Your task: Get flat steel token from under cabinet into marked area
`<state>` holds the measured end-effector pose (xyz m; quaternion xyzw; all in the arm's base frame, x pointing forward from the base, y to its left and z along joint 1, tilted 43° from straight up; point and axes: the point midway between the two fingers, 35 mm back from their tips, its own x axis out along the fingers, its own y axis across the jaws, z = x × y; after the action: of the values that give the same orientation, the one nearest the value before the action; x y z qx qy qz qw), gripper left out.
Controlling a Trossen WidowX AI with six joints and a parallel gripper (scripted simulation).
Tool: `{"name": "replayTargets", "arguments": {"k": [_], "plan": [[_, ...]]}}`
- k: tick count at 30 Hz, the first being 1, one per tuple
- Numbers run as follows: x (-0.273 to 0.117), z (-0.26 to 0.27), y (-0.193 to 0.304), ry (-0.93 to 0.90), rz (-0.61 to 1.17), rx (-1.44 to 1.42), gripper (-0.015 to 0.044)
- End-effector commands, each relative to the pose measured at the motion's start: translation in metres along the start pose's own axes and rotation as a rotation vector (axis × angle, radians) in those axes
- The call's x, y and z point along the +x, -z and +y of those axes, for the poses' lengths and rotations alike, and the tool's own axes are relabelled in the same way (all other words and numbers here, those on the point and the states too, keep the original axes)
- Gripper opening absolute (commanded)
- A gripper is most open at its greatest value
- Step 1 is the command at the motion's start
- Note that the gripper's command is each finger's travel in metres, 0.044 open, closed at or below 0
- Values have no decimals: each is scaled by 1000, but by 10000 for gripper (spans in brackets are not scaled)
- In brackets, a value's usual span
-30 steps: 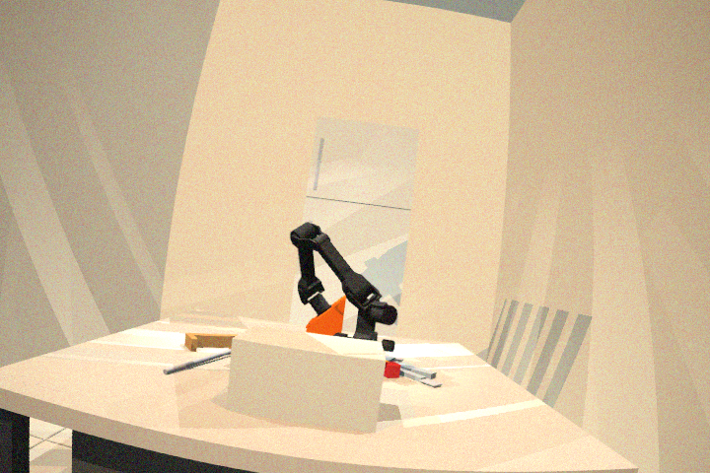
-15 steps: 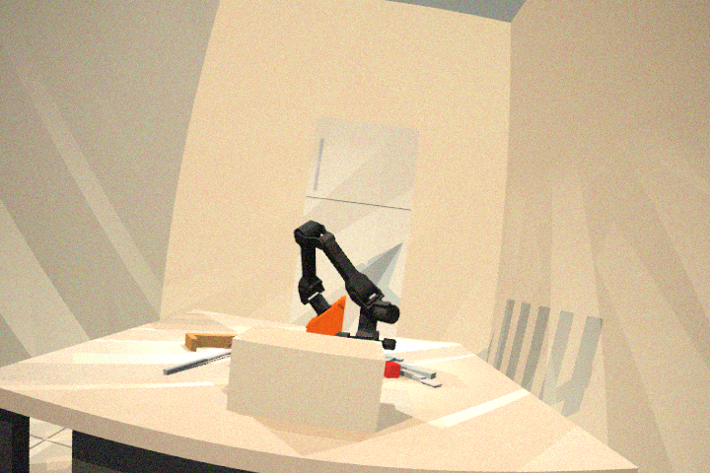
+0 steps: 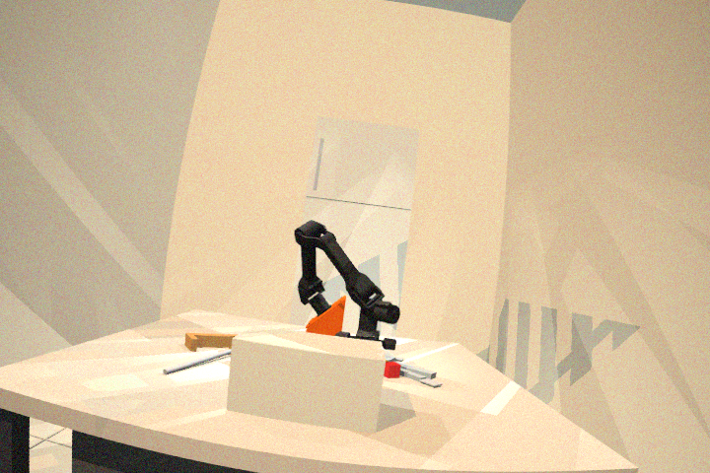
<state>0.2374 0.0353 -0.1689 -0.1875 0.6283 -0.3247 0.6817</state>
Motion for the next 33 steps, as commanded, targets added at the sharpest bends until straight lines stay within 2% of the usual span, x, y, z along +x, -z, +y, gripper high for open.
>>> {"name": "replayTargets", "arguments": {"k": [1,5,8,23,28,33], "plan": [[0,0,0,0,0,0,200],[0,0,0,0,0,0,200],[0,0,0,2,5,0,270],[2,0,1,2,6,-1,270],[0,0,0,3,3,-2,139],[0,0,0,3,3,-2,105]]}}
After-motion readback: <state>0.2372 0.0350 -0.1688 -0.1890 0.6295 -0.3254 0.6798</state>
